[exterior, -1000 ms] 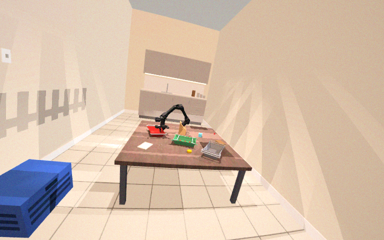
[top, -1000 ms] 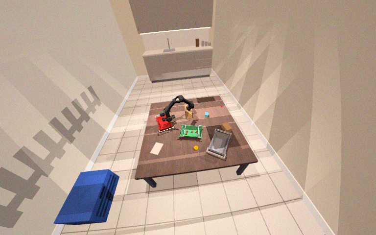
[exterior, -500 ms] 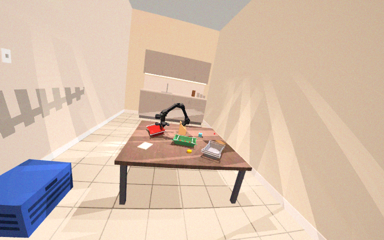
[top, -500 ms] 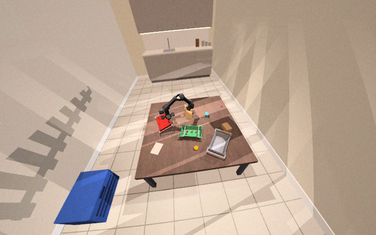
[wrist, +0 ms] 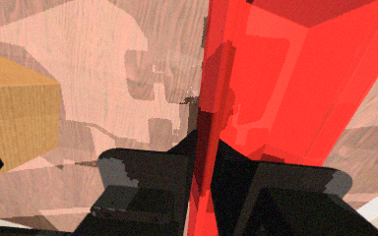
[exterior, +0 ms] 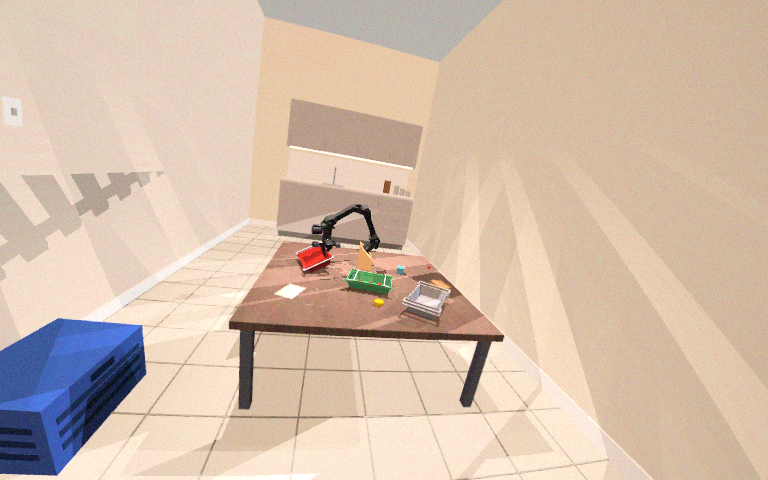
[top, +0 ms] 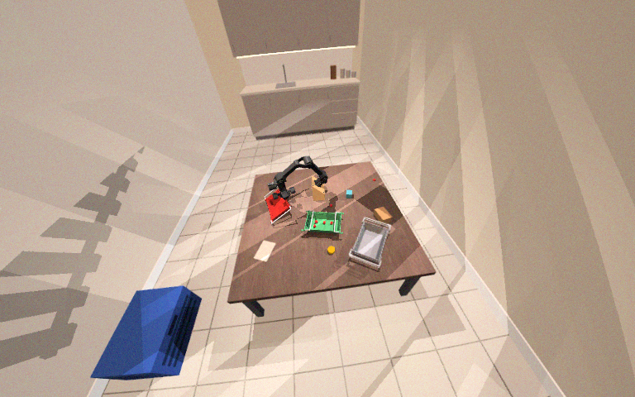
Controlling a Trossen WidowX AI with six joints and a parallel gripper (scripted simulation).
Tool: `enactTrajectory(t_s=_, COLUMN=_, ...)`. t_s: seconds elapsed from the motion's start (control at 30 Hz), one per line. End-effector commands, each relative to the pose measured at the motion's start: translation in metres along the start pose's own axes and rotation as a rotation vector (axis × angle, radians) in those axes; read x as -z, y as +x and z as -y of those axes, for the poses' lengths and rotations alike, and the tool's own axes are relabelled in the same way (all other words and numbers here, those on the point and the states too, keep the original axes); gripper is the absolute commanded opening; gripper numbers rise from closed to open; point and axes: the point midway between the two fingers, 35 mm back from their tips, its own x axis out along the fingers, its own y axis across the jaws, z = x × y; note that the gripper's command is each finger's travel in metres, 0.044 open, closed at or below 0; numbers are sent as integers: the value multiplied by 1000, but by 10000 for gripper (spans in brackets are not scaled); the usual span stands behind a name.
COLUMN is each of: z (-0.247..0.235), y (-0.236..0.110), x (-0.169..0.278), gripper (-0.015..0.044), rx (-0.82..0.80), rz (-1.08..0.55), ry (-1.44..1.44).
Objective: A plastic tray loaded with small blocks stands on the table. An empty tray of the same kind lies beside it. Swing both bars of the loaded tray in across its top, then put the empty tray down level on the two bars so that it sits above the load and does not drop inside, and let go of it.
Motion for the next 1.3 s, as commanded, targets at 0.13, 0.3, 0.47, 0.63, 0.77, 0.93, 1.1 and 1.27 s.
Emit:
enactTrajectory(t_s=0.13, z=9, y=-20, x=-1, gripper=0, rx=27, rz=-3, ry=-10)
enactTrajectory(t_s=0.3, z=15, y=-47, x=-2, gripper=0, rx=28, rz=-3, ry=-10)
enactTrajectory(t_s=0.47, z=18, y=-74, x=-2, gripper=0, rx=28, rz=-4, ry=-10)
enactTrajectory(t_s=0.63, z=19, y=-102, x=-2, gripper=0, rx=28, rz=-4, ry=-10)
enactTrajectory(t_s=0.77, z=19, y=-105, x=-2, gripper=0, rx=28, rz=-4, ry=-10)
enactTrajectory(t_s=0.93, z=19, y=-105, x=-2, gripper=0, rx=28, rz=-4, ry=-10)
enactTrajectory(t_s=1.1, z=19, y=-105, x=-2, gripper=0, rx=28, rz=-4, ry=-10)
enactTrajectory(t_s=1.27, z=19, y=-105, x=-2, gripper=0, rx=28, rz=-4, ry=-10)
